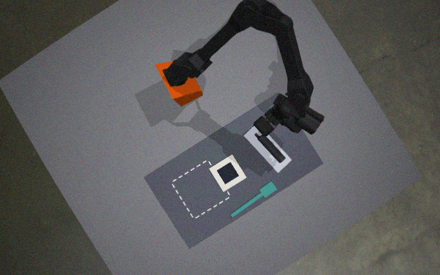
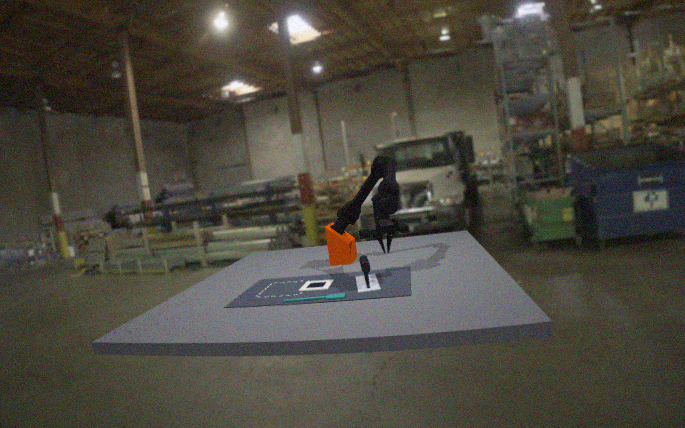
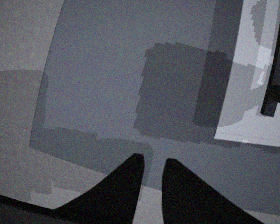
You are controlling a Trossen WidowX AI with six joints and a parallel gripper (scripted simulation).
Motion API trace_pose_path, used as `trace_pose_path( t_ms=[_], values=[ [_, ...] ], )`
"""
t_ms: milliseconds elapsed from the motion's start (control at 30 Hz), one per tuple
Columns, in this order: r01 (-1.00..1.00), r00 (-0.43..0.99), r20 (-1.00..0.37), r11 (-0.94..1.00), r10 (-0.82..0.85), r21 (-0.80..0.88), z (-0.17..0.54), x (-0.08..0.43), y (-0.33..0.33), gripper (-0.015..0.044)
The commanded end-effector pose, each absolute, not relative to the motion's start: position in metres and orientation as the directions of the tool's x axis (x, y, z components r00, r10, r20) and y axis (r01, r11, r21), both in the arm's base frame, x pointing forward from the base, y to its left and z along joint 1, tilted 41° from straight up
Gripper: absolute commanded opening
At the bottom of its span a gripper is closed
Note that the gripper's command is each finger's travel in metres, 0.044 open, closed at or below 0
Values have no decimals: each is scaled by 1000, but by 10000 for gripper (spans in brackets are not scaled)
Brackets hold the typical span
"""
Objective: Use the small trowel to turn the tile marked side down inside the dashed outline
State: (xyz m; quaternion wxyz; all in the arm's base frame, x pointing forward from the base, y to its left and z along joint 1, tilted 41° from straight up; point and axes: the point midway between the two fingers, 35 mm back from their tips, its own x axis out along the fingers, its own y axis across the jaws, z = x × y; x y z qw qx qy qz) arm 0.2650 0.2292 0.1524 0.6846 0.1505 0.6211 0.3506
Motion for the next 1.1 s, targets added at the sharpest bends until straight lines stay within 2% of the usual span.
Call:
trace_pose_path(
  t_ms=[0, 367, 500, 1067],
  values=[
    [-293, -18, -745, 709, 667, 642, 152, 265, 229, 0],
    [-293, -18, -745, 709, 667, 642, 152, 265, 229, 0],
    [-293, -18, -745, 709, 667, 642, 152, 265, 229, 100],
    [-293, -18, -745, 709, 667, 642, 152, 265, 229, 100]
  ],
)
